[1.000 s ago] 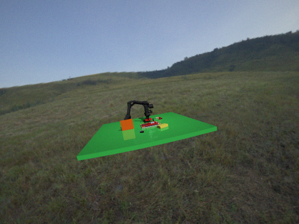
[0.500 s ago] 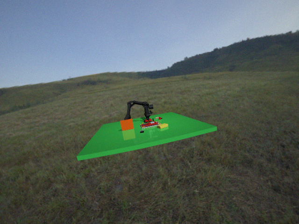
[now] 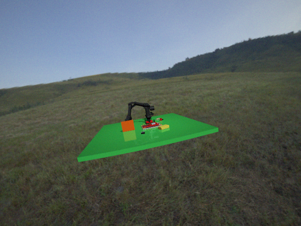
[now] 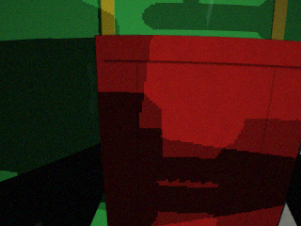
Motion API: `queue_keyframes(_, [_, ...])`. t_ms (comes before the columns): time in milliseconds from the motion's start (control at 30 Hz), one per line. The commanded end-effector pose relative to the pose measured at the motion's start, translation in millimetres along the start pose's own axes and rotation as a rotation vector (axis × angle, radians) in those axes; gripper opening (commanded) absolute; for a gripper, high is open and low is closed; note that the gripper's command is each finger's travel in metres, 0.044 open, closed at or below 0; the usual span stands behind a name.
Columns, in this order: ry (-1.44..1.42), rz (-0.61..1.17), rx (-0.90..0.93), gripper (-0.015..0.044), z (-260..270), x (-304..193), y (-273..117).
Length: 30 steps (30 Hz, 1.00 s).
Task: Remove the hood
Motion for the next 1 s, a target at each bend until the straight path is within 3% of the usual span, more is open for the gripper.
queue_keyframes(0, [0.001, -0.002, 0.005, 0.0000, 1, -1, 2])
queue_keyframes(800, [0.001, -0.002, 0.006, 0.0000, 1, -1, 14])
queue_keyframes(967, [0.000, 0.000, 0.001, 0.0131, 0, 0, 12])
Point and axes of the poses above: the point midway between the two fingers, 35 mm back from their tips, its own y axis out along the fingers, its own z axis across the jaws, x = y × z, the point moved 10 cm from there along -y, back along the fingers, and after that the axes turned 6 degrees about y, right-handed, at the moved point
